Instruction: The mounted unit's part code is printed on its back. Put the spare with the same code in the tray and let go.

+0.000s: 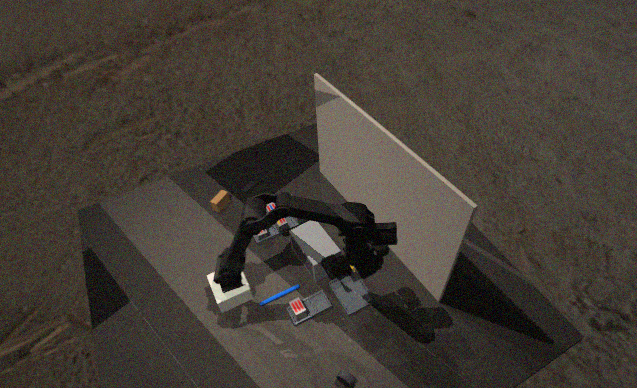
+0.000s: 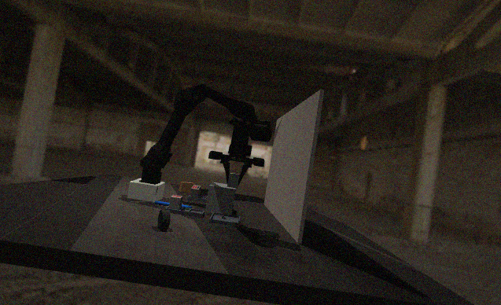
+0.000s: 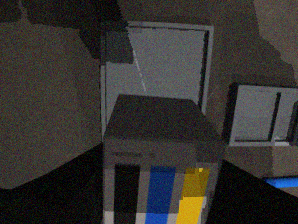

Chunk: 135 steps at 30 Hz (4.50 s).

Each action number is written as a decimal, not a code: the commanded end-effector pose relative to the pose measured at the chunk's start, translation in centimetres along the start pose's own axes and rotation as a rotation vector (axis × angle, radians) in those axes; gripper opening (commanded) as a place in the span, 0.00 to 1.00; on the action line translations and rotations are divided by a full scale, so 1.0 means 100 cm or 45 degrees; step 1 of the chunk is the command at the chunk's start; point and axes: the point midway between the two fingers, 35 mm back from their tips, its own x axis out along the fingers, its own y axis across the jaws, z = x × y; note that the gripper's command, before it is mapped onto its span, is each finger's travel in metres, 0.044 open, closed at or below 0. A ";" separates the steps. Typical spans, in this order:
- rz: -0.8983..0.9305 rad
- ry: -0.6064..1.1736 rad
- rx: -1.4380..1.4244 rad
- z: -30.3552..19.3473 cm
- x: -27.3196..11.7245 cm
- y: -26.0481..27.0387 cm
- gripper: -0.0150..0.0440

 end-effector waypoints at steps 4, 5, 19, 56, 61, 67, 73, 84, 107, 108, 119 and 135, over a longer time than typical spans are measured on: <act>-0.002 -0.004 0.001 0.001 0.006 0.000 0.25; -0.002 -0.004 0.001 0.001 0.007 0.000 0.25; -0.002 -0.004 0.001 0.001 0.020 0.001 0.25; -0.002 -0.004 0.001 0.001 0.053 0.000 0.25; -0.002 -0.004 0.001 0.001 0.058 -0.001 0.25; -0.002 -0.004 0.001 0.000 0.063 -0.001 0.25; -0.002 -0.004 0.001 0.000 0.068 -0.002 0.25; -0.003 -0.004 0.001 -0.001 0.078 -0.003 0.25; -0.003 -0.004 0.001 -0.002 0.098 -0.007 0.25; -0.003 -0.004 0.001 -0.002 0.099 -0.007 0.25; -0.001 -0.001 0.009 -0.003 0.101 -0.007 0.52; -0.002 -0.003 0.003 -0.002 0.021 -0.004 1.00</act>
